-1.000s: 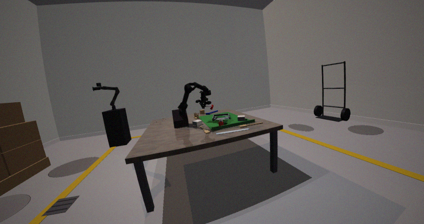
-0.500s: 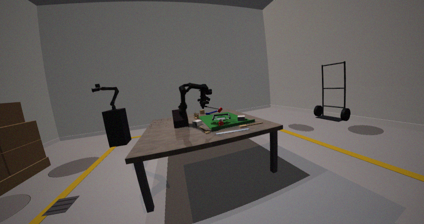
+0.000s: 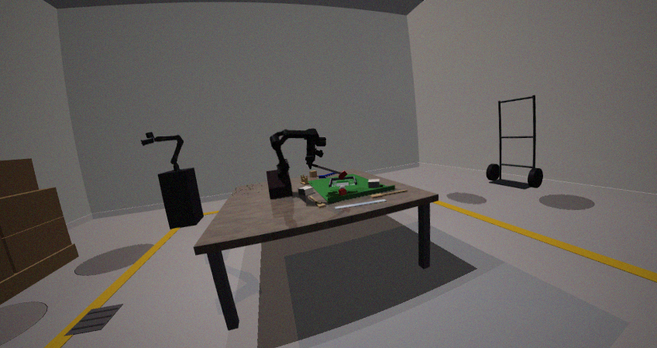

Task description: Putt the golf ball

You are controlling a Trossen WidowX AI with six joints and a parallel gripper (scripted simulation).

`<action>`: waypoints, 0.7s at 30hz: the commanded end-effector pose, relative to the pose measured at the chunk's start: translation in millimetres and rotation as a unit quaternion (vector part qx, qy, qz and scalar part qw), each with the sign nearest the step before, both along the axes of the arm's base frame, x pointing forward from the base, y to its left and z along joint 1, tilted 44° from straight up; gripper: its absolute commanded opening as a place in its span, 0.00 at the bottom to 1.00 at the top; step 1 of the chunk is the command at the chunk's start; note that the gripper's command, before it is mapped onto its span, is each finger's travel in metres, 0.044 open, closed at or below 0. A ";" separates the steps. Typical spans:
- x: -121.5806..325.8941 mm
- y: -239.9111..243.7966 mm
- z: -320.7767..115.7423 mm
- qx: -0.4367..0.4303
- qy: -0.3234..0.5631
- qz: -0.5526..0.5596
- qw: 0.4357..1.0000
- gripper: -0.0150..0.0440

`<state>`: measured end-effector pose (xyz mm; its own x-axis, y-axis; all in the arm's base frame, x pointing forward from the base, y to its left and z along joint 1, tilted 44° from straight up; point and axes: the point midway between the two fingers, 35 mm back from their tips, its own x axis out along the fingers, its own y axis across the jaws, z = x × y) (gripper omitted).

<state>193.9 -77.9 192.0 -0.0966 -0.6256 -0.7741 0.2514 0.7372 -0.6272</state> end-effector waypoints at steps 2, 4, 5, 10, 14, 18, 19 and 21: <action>0.8 -3.1 1.5 -0.004 -0.009 -0.012 1.000 0.25; 1.8 -6.7 -2.2 -0.005 -0.007 -0.023 1.000 0.25; 2.5 -9.1 -4.8 -0.005 -0.006 -0.031 0.999 0.25; 4.8 -24.2 -20.0 -0.010 0.002 -0.075 0.997 0.25; 5.1 -29.0 -24.9 -0.011 0.004 -0.089 0.996 0.25; 5.3 -31.4 -27.4 -0.011 0.004 -0.089 0.996 0.25; 5.4 -32.4 -28.4 -0.011 0.004 -0.089 0.996 0.25; 5.6 -34.6 -30.7 -0.011 0.004 -0.089 0.996 0.25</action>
<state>200.4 -109.7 165.8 -0.2065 -0.6114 -0.7639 0.3818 0.6685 -0.6382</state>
